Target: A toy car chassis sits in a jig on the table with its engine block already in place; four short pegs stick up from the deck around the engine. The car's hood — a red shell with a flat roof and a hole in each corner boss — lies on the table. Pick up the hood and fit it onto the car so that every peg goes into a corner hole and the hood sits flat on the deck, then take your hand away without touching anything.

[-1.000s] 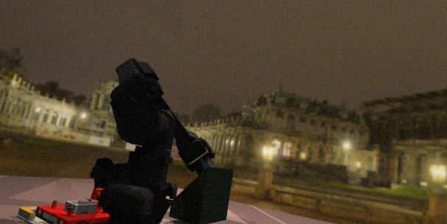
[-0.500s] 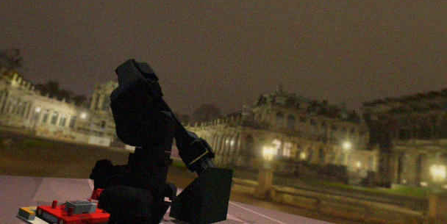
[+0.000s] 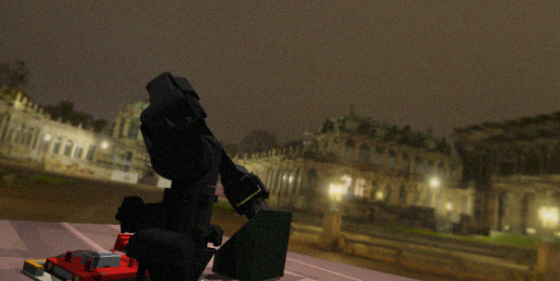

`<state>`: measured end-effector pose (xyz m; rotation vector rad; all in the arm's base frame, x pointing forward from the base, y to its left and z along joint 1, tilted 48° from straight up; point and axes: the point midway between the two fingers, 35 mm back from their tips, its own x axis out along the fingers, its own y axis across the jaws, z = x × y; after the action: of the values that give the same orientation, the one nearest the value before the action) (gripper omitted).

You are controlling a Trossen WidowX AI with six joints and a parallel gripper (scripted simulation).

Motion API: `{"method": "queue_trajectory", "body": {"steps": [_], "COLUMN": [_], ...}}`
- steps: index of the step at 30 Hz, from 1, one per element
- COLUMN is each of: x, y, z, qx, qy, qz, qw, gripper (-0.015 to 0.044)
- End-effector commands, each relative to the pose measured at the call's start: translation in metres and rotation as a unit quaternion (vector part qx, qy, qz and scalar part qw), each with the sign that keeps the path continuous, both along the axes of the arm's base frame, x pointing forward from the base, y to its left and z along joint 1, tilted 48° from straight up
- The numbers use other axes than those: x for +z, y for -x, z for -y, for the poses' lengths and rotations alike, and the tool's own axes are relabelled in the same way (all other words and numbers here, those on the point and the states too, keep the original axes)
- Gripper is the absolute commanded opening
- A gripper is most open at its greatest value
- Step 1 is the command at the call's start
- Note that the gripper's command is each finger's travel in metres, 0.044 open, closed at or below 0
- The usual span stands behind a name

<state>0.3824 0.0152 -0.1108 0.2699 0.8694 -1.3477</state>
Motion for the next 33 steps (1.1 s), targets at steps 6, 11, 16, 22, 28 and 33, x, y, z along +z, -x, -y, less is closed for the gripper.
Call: {"method": "queue_trajectory", "body": {"steps": [6,11,16,22,28,33], "x": [0.015,0.025,0.036,0.047,0.054,0.058], "y": [-0.004,-0.004,-0.004,-0.005,-0.005,-0.005], "z": [-0.018,-0.03,-0.041,-0.053,-0.062,-0.065], "qx": [0.001,0.001,0.001,0.001,0.001,0.001], "qy": [-0.005,-0.006,-0.006,-0.006,-0.007,-0.007], "qz": [0.007,0.007,0.007,0.007,0.007,0.007], "qw": [1.0,1.0,1.0,1.0,1.0,1.0], "gripper": [0.0,0.0,0.0,0.0,0.0,0.0]}}
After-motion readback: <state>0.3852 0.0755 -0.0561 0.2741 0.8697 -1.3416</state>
